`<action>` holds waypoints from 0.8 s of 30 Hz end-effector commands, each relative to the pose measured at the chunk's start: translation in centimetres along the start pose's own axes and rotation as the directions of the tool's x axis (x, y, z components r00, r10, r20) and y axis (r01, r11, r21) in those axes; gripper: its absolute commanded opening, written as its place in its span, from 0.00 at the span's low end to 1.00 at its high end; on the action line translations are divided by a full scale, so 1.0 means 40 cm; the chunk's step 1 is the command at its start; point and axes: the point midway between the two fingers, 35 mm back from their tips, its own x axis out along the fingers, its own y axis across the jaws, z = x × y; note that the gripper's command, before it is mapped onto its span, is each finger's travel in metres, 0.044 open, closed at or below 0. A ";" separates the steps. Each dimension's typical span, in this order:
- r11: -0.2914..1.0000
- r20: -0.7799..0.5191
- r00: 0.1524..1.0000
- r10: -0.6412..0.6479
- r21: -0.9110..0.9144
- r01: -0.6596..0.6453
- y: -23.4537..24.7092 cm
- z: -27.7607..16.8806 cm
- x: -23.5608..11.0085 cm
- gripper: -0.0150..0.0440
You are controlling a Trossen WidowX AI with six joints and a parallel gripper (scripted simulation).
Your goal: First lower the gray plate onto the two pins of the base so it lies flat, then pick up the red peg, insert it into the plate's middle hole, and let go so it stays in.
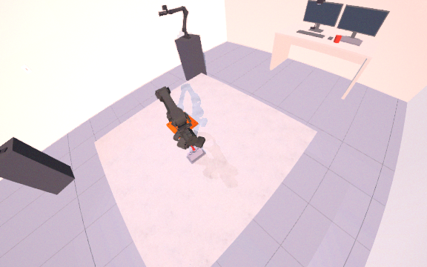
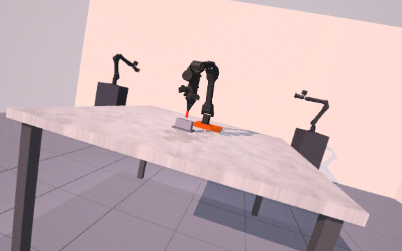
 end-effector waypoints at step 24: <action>1.000 0.003 1.000 -0.001 -0.004 0.001 0.003 0.009 -0.002 0.25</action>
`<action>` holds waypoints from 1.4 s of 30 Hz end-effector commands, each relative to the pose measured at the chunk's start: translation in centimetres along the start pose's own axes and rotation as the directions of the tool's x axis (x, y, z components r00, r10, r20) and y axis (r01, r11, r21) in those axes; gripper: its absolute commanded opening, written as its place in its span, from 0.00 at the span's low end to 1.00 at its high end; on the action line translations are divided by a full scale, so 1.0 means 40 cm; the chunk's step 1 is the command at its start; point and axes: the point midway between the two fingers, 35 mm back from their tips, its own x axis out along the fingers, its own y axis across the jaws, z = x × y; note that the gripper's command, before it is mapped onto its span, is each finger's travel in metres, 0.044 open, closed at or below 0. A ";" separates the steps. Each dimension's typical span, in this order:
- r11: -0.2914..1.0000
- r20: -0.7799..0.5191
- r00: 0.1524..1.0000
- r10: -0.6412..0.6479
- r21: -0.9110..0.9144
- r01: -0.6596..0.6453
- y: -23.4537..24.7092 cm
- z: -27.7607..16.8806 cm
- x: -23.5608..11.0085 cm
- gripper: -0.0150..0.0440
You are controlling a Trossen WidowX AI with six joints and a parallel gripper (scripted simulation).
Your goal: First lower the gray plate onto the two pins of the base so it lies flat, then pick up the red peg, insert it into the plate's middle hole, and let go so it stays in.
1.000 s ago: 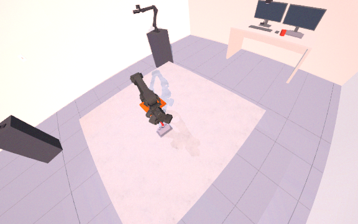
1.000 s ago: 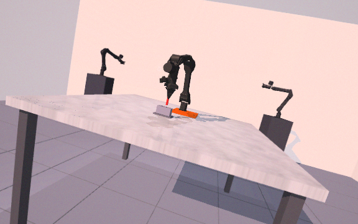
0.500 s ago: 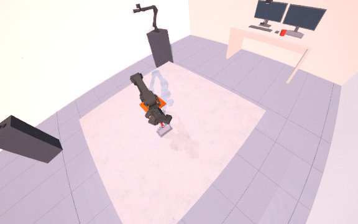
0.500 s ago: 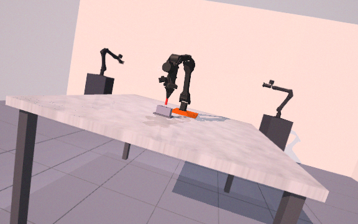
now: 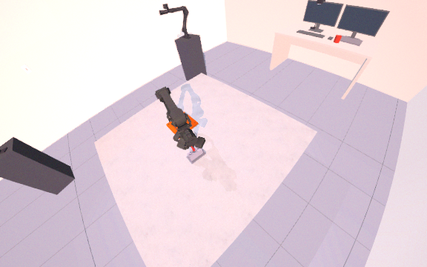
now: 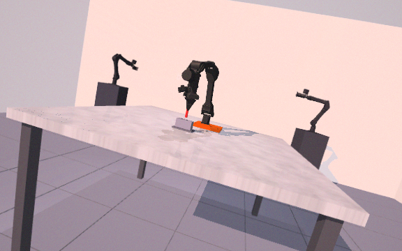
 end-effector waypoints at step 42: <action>1.000 0.001 1.000 0.000 -0.001 0.000 -0.006 0.004 0.011 0.25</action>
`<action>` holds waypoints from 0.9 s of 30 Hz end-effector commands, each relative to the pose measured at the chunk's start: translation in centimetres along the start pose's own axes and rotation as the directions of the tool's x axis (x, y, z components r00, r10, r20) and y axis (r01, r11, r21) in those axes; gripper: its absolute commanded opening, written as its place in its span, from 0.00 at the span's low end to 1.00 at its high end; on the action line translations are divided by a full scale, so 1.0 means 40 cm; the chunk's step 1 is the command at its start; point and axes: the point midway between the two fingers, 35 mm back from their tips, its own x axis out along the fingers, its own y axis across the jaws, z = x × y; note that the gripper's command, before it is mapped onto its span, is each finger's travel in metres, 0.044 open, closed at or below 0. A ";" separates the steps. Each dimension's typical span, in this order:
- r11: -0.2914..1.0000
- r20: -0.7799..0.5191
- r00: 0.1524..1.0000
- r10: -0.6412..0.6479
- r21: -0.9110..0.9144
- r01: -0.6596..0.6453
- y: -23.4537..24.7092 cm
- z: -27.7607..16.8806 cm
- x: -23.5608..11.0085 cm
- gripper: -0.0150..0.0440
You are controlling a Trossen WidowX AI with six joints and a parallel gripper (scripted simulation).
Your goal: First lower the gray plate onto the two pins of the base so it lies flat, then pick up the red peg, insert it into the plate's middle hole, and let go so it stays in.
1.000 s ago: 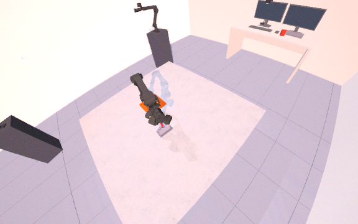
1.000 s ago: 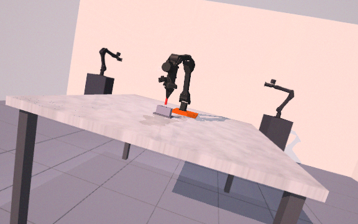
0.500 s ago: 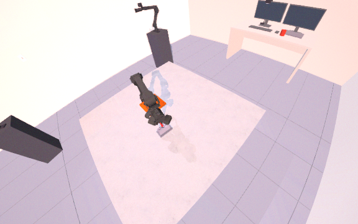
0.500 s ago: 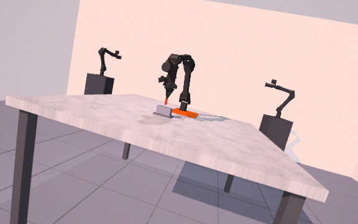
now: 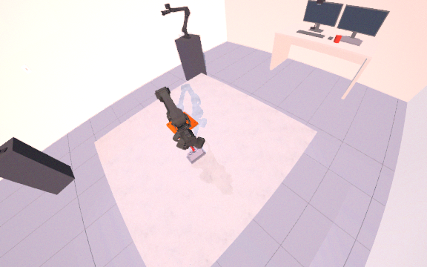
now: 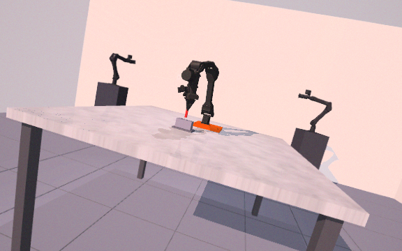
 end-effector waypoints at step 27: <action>1.000 -0.001 1.000 -0.002 0.000 0.002 -0.001 0.000 0.037 0.25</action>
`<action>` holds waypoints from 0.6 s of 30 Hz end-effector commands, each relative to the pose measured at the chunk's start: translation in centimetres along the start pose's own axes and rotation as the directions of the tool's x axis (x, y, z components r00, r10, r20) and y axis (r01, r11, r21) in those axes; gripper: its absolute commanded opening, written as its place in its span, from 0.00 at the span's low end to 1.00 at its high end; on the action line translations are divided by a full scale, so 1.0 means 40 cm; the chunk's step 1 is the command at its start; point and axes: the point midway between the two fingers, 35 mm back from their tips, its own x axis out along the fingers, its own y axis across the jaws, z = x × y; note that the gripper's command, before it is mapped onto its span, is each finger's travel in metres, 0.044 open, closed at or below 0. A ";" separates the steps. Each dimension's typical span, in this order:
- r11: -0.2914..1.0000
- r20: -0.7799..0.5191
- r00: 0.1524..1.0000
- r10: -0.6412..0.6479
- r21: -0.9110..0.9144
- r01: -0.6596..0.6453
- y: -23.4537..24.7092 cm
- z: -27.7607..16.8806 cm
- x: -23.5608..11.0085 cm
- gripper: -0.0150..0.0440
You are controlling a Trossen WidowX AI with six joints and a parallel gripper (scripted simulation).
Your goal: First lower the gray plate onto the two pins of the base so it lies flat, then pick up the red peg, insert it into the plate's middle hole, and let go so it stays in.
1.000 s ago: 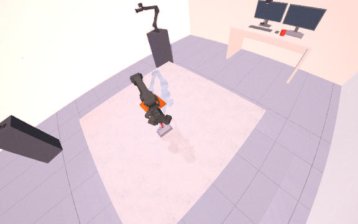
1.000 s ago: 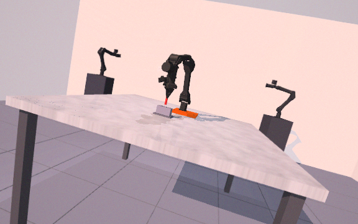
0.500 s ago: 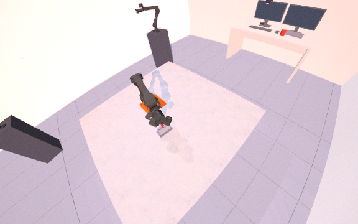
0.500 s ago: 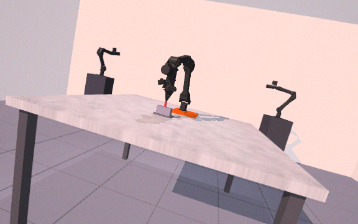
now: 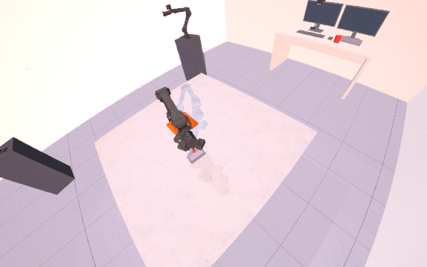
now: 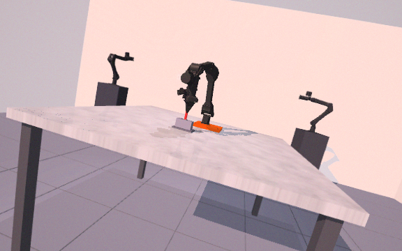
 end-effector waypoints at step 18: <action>1.000 -0.001 1.000 -0.001 0.001 0.001 -0.003 -0.001 0.004 0.25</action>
